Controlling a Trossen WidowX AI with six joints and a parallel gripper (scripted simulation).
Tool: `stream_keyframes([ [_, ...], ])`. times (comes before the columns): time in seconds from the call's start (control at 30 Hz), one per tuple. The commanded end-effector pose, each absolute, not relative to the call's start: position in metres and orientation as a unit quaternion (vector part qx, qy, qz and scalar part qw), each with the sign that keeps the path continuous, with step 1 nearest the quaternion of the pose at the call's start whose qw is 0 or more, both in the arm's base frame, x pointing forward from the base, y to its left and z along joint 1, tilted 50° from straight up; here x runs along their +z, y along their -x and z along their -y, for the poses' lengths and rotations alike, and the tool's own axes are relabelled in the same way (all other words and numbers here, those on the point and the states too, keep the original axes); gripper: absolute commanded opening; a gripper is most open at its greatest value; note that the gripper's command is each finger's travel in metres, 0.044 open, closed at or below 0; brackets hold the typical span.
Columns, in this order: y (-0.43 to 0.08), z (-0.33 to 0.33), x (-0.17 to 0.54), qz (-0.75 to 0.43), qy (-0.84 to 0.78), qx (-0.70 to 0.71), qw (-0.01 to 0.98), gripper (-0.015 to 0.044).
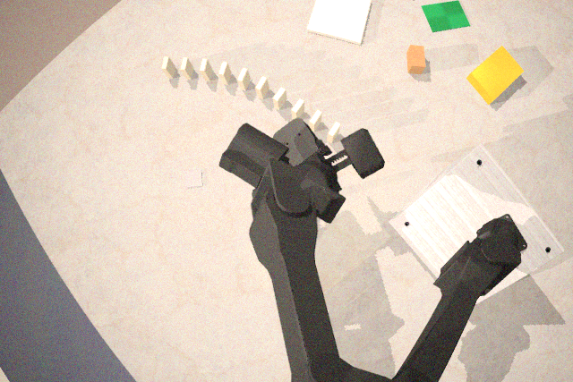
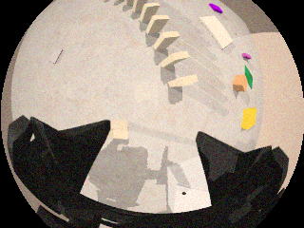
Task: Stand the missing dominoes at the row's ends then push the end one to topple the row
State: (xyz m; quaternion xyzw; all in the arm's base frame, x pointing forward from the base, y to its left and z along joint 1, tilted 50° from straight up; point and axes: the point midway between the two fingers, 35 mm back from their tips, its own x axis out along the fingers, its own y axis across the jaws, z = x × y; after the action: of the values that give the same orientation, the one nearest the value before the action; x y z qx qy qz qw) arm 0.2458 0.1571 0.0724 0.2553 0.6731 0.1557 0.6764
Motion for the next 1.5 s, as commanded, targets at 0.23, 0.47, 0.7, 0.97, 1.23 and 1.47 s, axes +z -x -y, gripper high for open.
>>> stream_keyframes([
  [0.23, -0.240, -0.156, 0.111, -0.692, -0.339, 0.248, 0.587, 0.0440],
  [0.47, -0.239, -0.186, 0.084, -0.692, -0.338, 0.247, 0.588, 0.0440],
  [0.7, -0.234, -0.206, 0.069, -0.691, -0.340, 0.249, 0.587, 0.0440],
  [0.97, -0.233, -0.214, 0.062, -0.691, -0.340, 0.249, 0.587, 0.0440],
  [1.23, -0.233, -0.217, 0.060, -0.691, -0.340, 0.249, 0.586, 0.0335],
  [1.47, -0.233, -0.217, 0.060, -0.691, -0.340, 0.249, 0.586, 0.0151],
])
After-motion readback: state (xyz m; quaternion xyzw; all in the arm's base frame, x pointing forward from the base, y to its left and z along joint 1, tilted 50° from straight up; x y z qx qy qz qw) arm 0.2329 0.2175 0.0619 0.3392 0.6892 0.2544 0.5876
